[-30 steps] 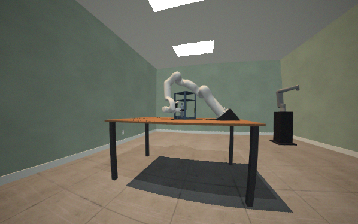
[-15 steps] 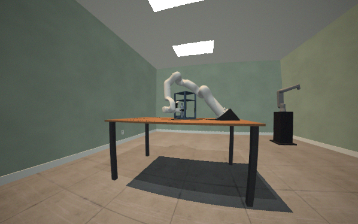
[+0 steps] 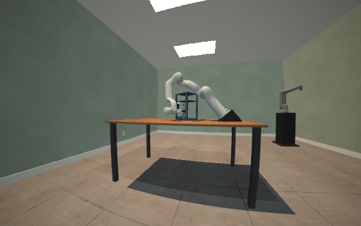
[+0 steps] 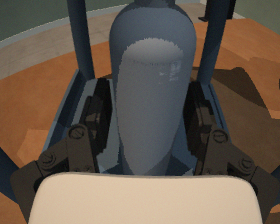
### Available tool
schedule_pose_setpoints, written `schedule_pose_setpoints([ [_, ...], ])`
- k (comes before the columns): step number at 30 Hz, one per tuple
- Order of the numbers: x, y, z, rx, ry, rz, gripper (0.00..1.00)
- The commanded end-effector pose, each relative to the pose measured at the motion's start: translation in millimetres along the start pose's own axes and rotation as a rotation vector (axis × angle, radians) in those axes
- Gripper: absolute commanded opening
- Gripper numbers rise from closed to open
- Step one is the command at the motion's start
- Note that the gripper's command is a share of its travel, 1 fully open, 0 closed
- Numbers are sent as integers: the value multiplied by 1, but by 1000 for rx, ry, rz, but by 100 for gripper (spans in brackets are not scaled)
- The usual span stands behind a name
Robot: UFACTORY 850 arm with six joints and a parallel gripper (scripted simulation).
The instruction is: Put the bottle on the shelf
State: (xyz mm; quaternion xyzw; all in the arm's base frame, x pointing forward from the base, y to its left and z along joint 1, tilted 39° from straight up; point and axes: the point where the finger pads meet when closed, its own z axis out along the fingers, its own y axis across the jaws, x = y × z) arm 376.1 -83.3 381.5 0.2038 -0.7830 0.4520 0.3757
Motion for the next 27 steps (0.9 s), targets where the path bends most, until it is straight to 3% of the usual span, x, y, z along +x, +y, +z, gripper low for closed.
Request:
schedule_pose_setpoints([
  [1,0,0,-1,0,0,1,61],
  [13,0,0,-11,0,0,1,61],
  [27,0,0,-44,0,0,1,61],
])
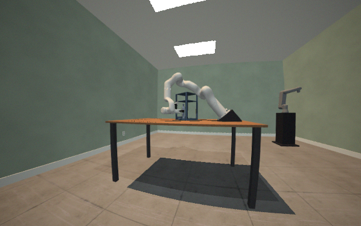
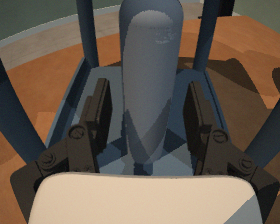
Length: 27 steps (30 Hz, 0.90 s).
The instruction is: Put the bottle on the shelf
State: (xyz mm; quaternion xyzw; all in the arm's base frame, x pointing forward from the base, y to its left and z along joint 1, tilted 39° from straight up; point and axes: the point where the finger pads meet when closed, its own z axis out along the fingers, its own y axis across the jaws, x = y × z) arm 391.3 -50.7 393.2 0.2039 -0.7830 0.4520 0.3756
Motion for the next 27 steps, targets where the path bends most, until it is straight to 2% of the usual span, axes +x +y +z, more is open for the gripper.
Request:
schedule_pose_setpoints([
  [1,0,0,-7,0,0,1,61],
  [17,0,0,-52,0,0,1,61],
  [27,0,0,-73,0,0,1,61],
])
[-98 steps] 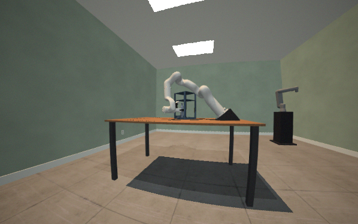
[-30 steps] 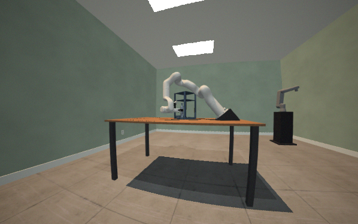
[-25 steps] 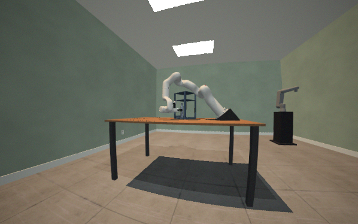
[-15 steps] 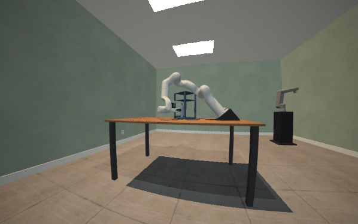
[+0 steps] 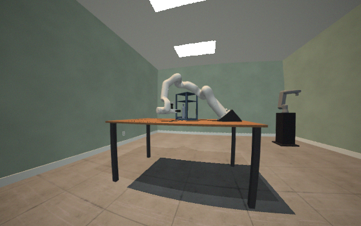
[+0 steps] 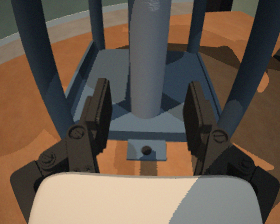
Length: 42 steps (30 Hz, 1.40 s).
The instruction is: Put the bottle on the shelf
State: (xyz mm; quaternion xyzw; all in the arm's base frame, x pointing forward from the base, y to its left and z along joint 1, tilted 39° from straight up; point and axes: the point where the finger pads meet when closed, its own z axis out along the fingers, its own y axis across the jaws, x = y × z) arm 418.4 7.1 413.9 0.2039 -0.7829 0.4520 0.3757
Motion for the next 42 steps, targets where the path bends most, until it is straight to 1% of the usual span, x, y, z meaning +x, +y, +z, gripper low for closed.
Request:
schedule_pose_setpoints([
  [1,0,0,-8,0,0,1,61],
  [7,0,0,-19,0,0,1,61],
  [19,0,0,-30,0,0,1,61],
  [42,3,0,-32,0,0,1,61],
])
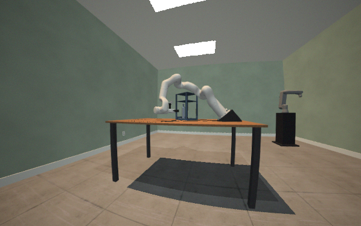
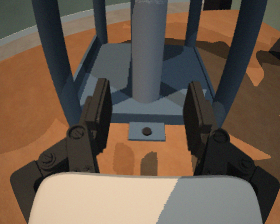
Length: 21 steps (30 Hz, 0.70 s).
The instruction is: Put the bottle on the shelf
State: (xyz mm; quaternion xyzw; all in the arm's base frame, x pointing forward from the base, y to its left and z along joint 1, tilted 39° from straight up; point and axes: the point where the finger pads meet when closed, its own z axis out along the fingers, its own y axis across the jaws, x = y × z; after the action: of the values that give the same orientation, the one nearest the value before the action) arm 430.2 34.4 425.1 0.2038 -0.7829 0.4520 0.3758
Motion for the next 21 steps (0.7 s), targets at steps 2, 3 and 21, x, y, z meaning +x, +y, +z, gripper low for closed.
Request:
schedule_pose_setpoints([
  [2,2,0,0,0,-1,1,61],
  [3,3,0,0,0,-1,1,61],
  [21,38,0,0,0,-1,1,61],
])
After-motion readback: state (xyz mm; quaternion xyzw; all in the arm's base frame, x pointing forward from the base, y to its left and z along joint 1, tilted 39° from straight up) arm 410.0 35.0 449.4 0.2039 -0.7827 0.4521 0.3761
